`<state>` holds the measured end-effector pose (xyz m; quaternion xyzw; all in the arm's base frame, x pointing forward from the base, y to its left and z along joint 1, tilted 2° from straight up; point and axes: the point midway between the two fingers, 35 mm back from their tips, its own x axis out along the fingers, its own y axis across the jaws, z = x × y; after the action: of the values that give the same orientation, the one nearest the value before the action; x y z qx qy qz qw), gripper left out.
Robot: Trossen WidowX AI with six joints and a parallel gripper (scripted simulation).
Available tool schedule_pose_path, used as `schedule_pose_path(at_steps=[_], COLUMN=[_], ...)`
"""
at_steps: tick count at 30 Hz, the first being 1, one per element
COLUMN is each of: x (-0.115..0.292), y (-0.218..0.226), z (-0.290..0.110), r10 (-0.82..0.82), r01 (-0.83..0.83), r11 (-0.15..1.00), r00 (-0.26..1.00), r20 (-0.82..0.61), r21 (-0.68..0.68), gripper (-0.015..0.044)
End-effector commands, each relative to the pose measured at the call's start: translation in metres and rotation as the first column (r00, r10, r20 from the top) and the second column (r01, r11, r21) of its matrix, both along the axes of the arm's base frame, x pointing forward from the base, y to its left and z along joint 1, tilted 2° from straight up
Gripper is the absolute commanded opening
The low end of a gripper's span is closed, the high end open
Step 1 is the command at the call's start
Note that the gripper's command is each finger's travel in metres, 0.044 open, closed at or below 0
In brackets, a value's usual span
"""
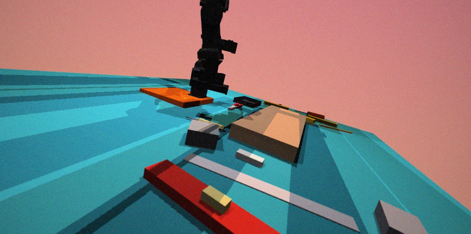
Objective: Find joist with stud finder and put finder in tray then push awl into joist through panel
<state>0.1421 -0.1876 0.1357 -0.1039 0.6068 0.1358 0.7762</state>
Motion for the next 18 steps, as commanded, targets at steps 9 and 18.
schedule_pose_path(at_steps=[9,18], x=[0.051,0.104], y=[-0.024,-0.036], z=[0.014,0.019], r10=[-0.113,-0.217], r01=[0.113,0.217], r11=[0.993,0.976], r00=[0.994,0.976], r20=[-0.007,-0.003], r21=[-0.017,-0.024], gripper=[0.0,0.0])
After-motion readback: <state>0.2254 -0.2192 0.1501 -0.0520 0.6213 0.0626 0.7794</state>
